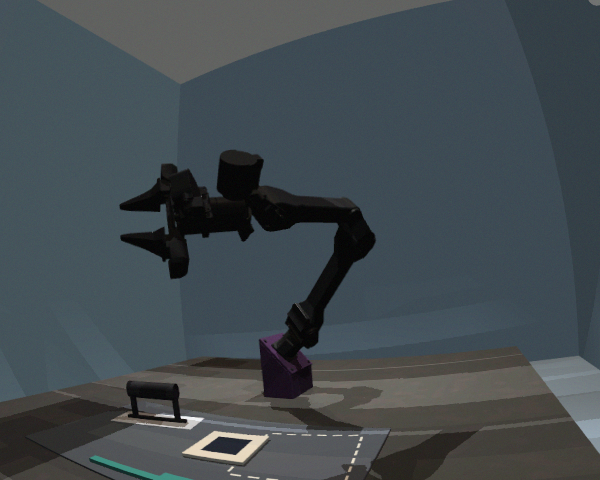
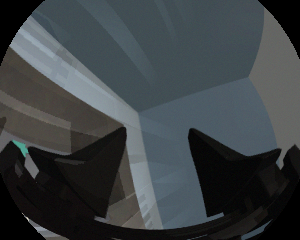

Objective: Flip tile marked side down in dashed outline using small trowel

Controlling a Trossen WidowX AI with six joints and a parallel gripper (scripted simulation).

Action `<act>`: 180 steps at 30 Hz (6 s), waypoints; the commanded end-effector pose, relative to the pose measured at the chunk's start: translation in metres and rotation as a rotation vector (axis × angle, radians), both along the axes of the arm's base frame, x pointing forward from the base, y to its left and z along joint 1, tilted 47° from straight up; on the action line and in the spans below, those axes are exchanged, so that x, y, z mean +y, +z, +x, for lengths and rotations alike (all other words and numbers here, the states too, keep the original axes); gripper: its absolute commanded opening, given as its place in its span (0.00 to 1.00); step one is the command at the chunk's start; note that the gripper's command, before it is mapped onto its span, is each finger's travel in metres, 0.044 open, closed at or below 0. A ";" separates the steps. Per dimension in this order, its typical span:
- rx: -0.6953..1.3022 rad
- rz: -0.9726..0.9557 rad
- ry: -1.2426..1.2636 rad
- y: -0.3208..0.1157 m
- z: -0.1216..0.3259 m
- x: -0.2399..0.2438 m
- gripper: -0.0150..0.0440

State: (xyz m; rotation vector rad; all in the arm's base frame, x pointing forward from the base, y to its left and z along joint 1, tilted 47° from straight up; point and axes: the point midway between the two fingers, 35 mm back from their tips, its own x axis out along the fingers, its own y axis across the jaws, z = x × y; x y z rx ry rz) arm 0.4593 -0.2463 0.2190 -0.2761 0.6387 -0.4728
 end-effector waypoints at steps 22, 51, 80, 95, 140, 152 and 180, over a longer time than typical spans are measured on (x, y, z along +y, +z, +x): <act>0.598 -0.077 0.605 -0.148 -0.022 -0.001 0.71; 0.679 0.005 1.543 -0.277 -0.099 0.040 0.71; 0.306 0.009 1.949 -0.320 -0.139 0.078 0.71; 0.304 0.009 1.949 -0.338 -0.136 0.095 0.71; 0.383 0.225 1.780 -0.345 -0.135 0.103 0.47; 0.483 0.510 1.518 -0.345 -0.135 0.103 0.47; 0.494 0.544 1.483 -0.345 -0.135 0.103 0.71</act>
